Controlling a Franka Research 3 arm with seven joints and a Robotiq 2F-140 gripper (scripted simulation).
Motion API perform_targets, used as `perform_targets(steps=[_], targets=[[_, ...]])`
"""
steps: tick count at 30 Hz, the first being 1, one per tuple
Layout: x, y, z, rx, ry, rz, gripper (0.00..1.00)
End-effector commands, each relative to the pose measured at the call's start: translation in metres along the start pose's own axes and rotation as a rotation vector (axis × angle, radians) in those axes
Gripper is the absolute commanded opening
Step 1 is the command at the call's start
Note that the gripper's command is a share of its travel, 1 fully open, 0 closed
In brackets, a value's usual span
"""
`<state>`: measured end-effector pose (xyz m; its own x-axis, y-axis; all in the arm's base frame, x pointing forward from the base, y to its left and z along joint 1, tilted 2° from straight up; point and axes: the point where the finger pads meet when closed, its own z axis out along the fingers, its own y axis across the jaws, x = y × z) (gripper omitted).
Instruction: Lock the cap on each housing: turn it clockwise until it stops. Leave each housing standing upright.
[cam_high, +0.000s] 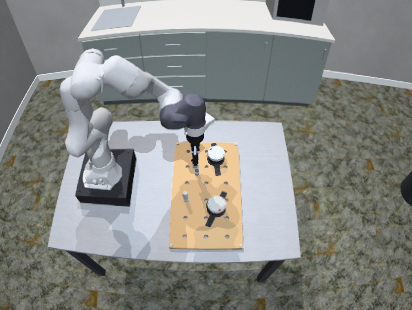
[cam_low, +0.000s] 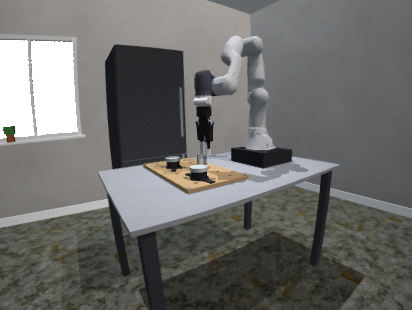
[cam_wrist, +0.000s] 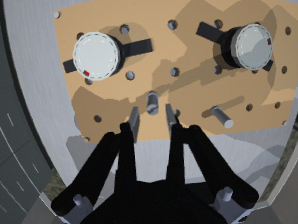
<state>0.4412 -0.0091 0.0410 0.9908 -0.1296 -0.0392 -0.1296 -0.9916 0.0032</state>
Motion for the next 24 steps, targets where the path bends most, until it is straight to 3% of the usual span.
perform_targets(steps=[1, 24], targets=[[0.002, 0.001, 0.005, -0.002, 0.008, 0.015, 0.36], [0.004, 0.001, 0.037, -0.002, 0.008, 0.015, 0.36]])
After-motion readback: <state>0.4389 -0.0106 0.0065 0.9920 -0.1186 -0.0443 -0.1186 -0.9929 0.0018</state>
